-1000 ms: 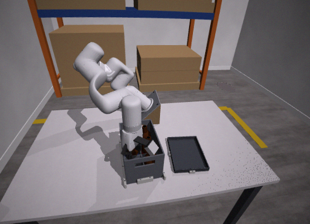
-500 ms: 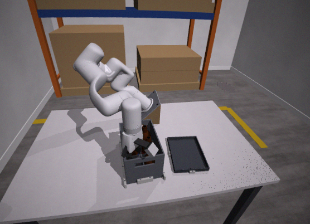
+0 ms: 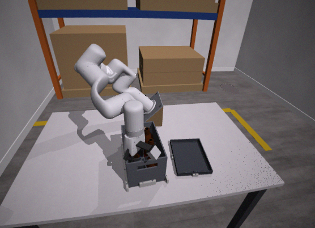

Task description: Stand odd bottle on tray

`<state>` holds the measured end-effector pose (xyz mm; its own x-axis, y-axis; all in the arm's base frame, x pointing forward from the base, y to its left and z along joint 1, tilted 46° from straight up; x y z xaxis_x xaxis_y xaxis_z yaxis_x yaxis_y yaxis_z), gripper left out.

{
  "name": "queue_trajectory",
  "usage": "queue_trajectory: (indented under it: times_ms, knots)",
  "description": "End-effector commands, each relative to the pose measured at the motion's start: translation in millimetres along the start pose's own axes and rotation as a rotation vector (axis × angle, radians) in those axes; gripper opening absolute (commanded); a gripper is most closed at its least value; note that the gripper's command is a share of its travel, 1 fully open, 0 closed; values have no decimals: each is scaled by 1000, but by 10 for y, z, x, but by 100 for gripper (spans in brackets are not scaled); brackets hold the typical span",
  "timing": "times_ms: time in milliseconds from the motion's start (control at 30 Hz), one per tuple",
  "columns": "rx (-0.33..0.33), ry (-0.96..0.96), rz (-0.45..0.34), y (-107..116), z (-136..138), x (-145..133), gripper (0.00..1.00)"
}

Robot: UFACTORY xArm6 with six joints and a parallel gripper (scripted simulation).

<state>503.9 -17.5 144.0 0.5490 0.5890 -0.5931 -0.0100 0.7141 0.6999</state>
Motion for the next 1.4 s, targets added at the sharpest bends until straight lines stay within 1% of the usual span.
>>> queue_trajectory:
  times_ms: [0,100,133,1367]
  knots:
    - [-2,-1,3,15,9,4,65]
    - [-2,-1,3,15,9,4,65]
    - [-2,-1,3,15,9,4,0]
    - [-2,-1,3,15,9,4,0]
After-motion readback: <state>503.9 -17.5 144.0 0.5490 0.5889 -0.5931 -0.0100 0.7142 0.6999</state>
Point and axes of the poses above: the point where the finger pads meet when closed, its own y axis back along the fingers, its own z axis across the jaws, x = y × z, the point moved 2 cm from there along y, back along the fingers, and after that the axes turned 5 degrees about y, right-handed, at the moved point
